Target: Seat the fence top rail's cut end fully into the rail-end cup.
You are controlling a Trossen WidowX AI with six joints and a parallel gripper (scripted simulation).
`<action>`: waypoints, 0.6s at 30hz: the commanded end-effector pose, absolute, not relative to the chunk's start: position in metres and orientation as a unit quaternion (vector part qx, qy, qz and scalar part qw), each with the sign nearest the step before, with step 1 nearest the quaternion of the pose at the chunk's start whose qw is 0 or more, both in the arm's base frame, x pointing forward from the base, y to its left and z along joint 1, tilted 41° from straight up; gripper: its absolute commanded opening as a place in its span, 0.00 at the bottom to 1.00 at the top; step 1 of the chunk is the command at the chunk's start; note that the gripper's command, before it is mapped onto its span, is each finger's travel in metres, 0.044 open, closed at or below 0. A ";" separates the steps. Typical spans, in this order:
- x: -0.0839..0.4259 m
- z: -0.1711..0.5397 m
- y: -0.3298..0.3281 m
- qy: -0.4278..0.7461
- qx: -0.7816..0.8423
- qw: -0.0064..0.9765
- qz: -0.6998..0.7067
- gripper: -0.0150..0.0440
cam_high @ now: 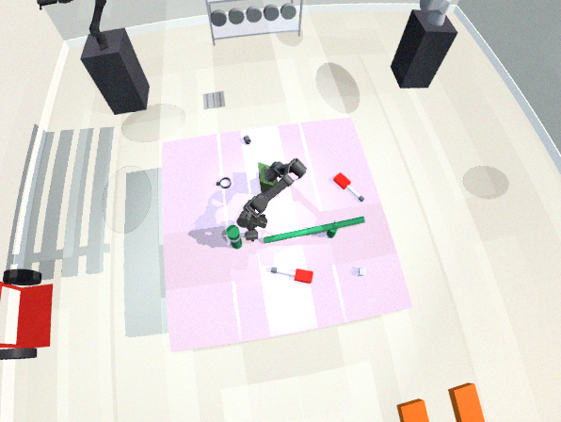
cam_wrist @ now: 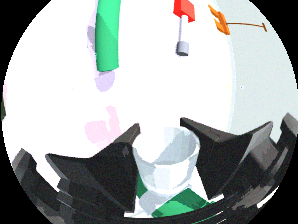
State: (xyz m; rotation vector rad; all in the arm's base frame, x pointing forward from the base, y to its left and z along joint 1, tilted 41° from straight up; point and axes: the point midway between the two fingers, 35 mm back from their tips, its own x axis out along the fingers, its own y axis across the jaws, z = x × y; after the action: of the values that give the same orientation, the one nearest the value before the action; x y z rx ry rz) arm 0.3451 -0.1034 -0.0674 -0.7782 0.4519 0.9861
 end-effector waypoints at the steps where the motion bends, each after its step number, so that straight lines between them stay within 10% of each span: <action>1: 0.345 -0.067 -0.103 0.209 -0.361 0.785 0.457 0.30; 18: 0.346 -0.040 -0.102 0.209 -0.362 0.785 0.458 1.00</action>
State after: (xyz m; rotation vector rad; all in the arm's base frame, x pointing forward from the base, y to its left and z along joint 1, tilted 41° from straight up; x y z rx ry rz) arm 0.3444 -0.1016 -0.0558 -0.7722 0.4538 0.9923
